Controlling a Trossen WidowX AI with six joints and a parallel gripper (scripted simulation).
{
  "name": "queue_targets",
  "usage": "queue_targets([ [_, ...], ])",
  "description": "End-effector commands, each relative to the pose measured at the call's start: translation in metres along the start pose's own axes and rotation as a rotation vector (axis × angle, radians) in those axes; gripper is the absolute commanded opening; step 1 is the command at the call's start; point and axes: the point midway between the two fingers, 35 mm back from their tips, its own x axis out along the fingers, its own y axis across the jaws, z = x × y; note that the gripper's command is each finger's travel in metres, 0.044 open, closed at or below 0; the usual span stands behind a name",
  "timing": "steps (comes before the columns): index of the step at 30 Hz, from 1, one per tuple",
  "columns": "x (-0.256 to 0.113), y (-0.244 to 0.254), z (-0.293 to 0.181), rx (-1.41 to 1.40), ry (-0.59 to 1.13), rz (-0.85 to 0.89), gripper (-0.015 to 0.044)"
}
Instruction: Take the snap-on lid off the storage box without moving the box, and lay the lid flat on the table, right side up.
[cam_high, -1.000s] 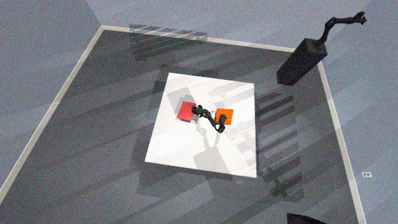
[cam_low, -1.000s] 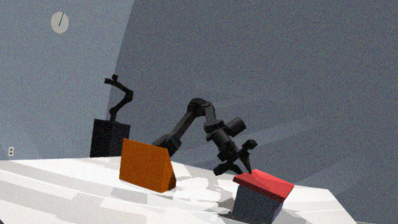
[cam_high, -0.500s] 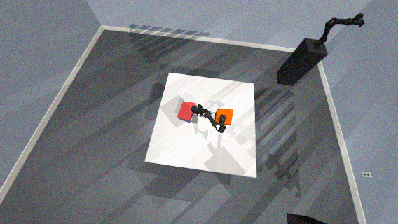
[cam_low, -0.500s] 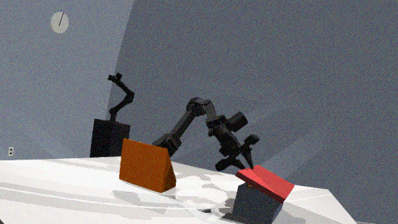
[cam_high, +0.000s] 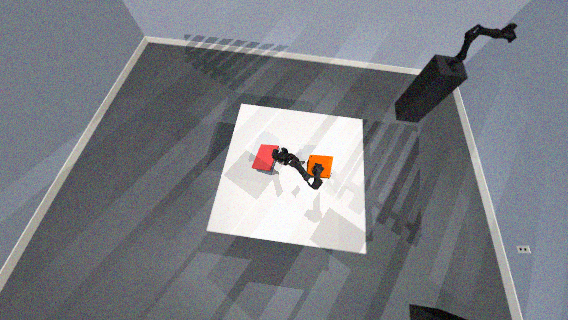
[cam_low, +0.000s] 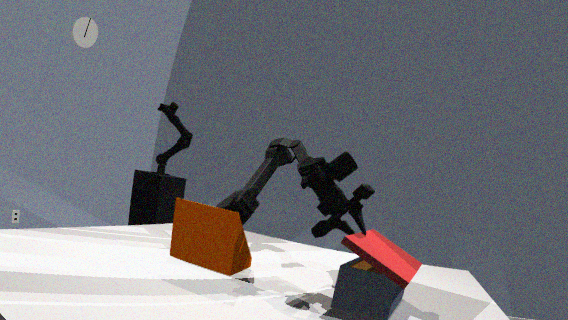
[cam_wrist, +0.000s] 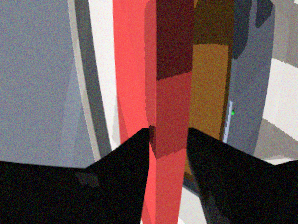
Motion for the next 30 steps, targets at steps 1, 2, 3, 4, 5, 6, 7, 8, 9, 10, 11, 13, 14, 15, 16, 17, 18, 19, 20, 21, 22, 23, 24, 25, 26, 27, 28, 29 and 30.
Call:
queue_targets([
  [1,-0.005,0.01,-0.001,-0.009,0.002,0.014,0.0],
  [2,-0.005,0.011,-0.001,-0.009,0.002,0.014,0.0],
  [3,-0.006,0.012,-0.001,-0.009,0.001,0.014,0.0],
  [4,-0.007,0.013,-0.001,-0.009,0.001,0.014,0.0],
  [5,-0.008,0.014,-0.001,-0.009,0.001,0.014,0.0],
  [6,-0.009,0.015,-0.001,-0.009,0.001,0.014,0.0],
  [7,-0.01,0.016,-0.001,-0.009,0.001,0.014,0.0],
  [8,-0.011,0.017,-0.001,-0.009,0.001,0.014,0.0],
  [9,-0.011,0.018,-0.001,-0.009,0.001,0.014,0.0],
  [10,-0.012,0.019,-0.001,-0.009,0.001,0.014,0.0],
  [11,-0.013,0.02,-0.001,-0.009,0.001,0.014,0.0],
  [13,-0.015,0.022,-0.001,-0.009,0.001,0.014,0.0],
  [14,-0.016,0.023,-0.001,-0.009,0.001,0.014,0.0],
  [15,-0.017,0.024,-0.001,-0.009,0.001,0.014,0.0],
  [16,-0.017,0.025,-0.001,-0.009,0.001,0.014,0.0],
  [17,-0.018,0.026,-0.001,-0.009,0.001,0.014,0.0],
  [18,-0.019,0.027,-0.001,-0.009,0.001,0.014,0.0],
  [19,-0.02,0.028,-0.001,-0.009,0.001,0.014,0.0],
  [20,-0.021,0.029,-0.001,-0.009,0.001,0.014,0.0],
  [21,-0.022,0.03,-0.001,-0.009,0.001,0.014,0.0],
  [22,-0.022,0.031,-0.001,-0.009,0.0,0.014,0.0],
  [23,-0.023,0.032,-0.001,-0.009,0.0,0.014,0.0],
  [24,-0.024,0.033,-0.001,-0.009,0.0,0.014,0.0],
  [25,-0.025,0.034,-0.001,-0.009,0.0,0.014,0.0],
  [26,-0.026,0.035,-0.001,-0.009,0.0,0.014,0.0],
  [27,-0.027,0.036,-0.001,-0.009,0.0,0.014,0.0],
  [28,-0.028,0.037,-0.001,-0.009,0.0,0.014,0.0],
  [29,-0.028,0.038,-0.001,-0.009,0.0,0.014,0.0],
  [30,-0.029,0.039,-0.001,-0.009,0.0,0.014,0.0],
])
